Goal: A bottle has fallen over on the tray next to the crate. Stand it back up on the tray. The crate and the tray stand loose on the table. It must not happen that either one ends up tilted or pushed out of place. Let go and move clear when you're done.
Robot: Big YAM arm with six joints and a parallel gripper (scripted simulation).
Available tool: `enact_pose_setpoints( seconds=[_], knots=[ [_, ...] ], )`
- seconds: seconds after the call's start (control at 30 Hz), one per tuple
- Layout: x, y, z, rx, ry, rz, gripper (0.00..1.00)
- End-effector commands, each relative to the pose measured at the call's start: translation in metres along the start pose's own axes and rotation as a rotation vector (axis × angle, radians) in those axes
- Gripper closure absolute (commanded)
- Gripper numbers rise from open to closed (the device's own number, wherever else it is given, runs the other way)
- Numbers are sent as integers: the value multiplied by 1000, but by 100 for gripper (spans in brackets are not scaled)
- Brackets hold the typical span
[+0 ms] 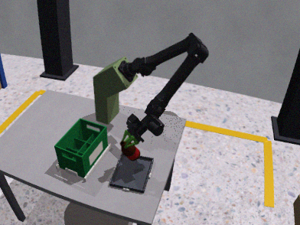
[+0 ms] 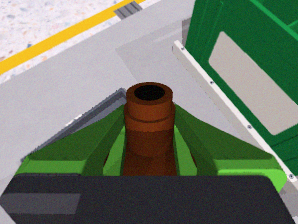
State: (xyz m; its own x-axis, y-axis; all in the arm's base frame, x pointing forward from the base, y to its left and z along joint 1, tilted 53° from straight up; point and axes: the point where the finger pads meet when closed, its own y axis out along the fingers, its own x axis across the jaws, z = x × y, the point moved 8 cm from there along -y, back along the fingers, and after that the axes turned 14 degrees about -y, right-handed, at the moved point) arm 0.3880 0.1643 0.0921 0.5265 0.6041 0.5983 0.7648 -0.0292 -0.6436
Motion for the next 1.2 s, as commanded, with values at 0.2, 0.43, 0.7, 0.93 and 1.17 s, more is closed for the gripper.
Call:
enact_pose_setpoints(
  seconds=[0.2, 0.43, 0.7, 0.93, 1.17],
  knots=[
    [4, -1, -2, -15, 15, -16, 100],
    [3, 1, -2, -19, 16, -10, 100],
    [5, 1, 1, -44, 19, -5, 100],
    [5, 1, 6, -77, 15, 6, 100],
    [4, 1, 14, -113, 7, 19, 100]
  ],
)
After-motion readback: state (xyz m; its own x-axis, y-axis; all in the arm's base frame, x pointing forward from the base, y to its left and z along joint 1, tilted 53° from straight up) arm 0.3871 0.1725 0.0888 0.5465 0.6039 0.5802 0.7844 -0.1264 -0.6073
